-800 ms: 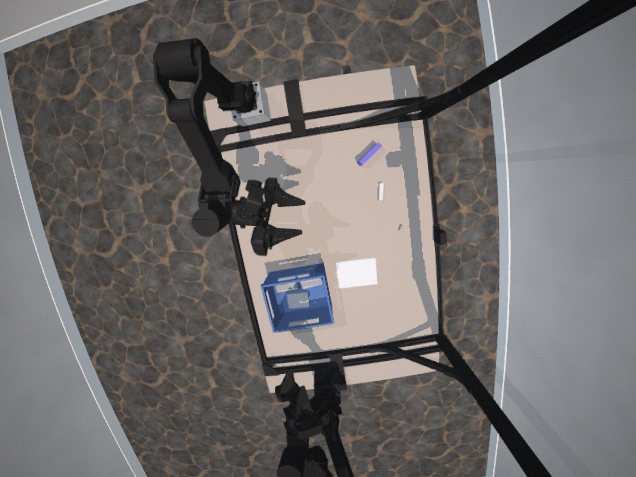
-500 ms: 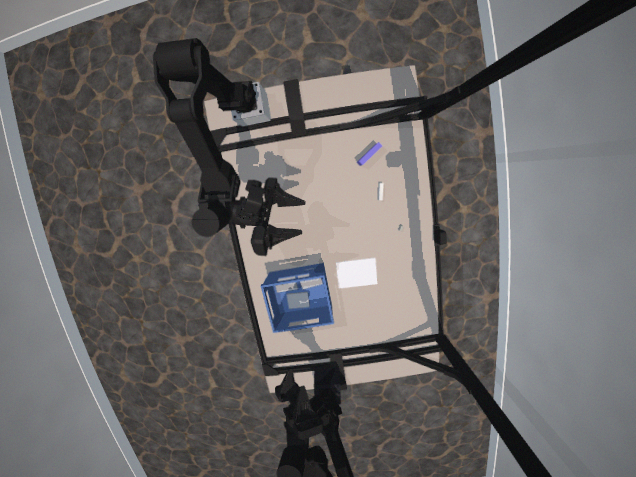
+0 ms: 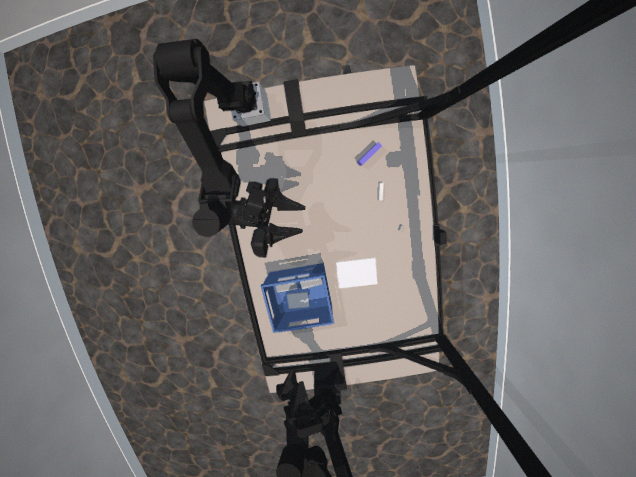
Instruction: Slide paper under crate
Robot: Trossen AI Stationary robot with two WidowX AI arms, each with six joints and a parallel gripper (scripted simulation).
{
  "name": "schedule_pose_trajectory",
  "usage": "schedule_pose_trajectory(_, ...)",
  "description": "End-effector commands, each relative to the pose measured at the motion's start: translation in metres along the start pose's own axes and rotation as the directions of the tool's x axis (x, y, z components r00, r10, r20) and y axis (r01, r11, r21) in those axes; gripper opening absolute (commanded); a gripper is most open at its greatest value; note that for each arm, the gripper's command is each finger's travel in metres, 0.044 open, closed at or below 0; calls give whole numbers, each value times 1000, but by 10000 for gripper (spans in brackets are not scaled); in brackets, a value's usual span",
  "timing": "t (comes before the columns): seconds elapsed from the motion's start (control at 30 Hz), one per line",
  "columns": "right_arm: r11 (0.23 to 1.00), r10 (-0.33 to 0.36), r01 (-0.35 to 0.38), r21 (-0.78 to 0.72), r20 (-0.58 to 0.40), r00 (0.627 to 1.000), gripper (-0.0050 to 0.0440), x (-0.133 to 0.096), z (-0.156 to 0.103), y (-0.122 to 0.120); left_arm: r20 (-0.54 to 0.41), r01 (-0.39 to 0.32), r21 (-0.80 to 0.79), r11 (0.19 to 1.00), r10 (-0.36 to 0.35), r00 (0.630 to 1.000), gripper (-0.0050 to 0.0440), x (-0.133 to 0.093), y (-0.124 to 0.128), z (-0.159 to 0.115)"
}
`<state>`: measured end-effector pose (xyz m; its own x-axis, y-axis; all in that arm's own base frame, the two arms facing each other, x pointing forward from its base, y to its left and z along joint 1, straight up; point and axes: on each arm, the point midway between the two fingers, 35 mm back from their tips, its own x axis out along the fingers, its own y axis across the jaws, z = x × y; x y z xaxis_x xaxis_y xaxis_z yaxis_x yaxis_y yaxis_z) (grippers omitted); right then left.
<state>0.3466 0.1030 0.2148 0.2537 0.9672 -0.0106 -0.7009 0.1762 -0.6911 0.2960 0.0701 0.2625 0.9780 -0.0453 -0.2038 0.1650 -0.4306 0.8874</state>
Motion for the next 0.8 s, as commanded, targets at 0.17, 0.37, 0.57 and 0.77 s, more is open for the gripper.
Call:
schedule_pose_trajectory(0.17,976,-70,86,199,-86,994,150,3,-23,-6,68,94,-141,986,-86,994,88,27,2,4)
schedule_pose_trajectory(0.37,948,-103,136,288,-127,986,150,3,-34,-8,102,144,-198,969,-126,987,60,40,2,8)
schedule_pose_trajectory(0.57,904,-137,193,381,-169,976,150,5,-46,-10,137,210,-251,945,-180,974,60,56,2,11)
schedule_pose_trajectory(0.77,832,-178,265,488,-219,959,150,7,-61,-11,178,298,-304,905,-253,951,60,77,0,18)
